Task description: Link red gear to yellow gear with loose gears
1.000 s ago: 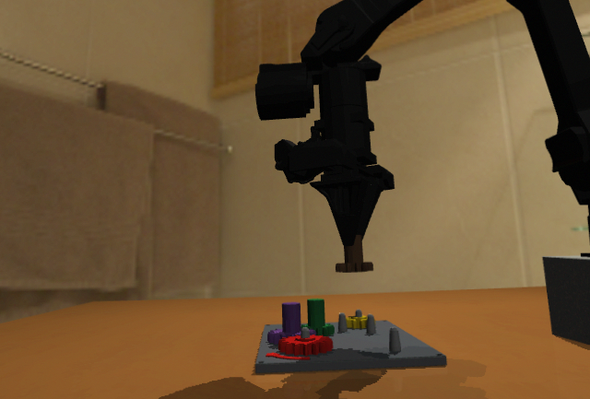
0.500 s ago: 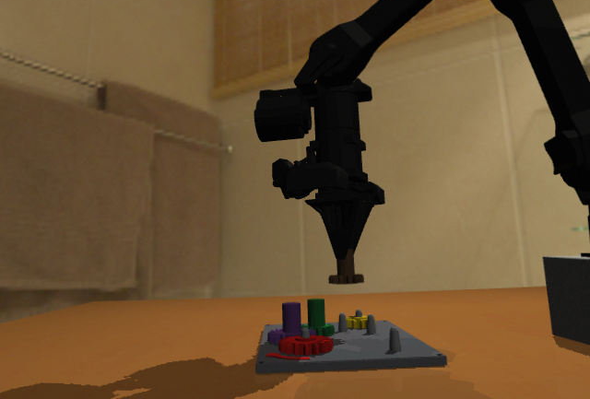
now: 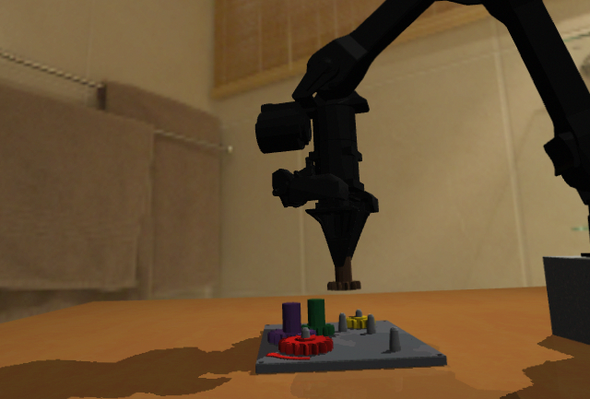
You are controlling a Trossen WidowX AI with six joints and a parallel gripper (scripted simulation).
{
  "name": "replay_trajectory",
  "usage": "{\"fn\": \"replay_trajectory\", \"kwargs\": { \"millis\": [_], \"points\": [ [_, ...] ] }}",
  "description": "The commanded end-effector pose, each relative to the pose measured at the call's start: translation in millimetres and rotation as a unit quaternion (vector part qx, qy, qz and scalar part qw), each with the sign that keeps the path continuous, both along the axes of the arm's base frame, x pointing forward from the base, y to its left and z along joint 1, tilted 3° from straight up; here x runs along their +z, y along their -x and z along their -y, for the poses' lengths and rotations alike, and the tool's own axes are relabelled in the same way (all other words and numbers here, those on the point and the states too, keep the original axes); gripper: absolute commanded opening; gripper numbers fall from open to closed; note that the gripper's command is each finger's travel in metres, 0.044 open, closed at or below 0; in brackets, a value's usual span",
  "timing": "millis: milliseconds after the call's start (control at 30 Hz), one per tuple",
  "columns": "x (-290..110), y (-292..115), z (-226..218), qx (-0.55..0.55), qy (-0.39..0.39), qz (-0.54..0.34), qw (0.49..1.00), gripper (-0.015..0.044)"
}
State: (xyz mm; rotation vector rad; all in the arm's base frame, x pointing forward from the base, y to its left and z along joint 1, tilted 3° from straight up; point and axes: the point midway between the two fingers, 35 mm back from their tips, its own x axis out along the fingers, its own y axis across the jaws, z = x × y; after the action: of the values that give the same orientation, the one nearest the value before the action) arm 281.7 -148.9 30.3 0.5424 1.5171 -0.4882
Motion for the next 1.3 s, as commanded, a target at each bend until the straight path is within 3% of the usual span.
{"fn": "replay_trajectory", "kwargs": {
  "millis": [0, 500, 1000, 1267],
  "points": [
    [1.3, -2.4, 2.6, 0.042, 0.004, 0.004, 0.999, 0.0],
    [1.8, -2.8, 2.3, 0.259, 0.005, 0.01, 0.966, 0.0],
    [2.1, -3.0, 1.8, 0.463, 0.006, 0.016, 0.886, 0.0],
    [1.7, -3.1, 1.8, 0.484, 0.006, 0.017, 0.875, 0.0]
  ]
}}
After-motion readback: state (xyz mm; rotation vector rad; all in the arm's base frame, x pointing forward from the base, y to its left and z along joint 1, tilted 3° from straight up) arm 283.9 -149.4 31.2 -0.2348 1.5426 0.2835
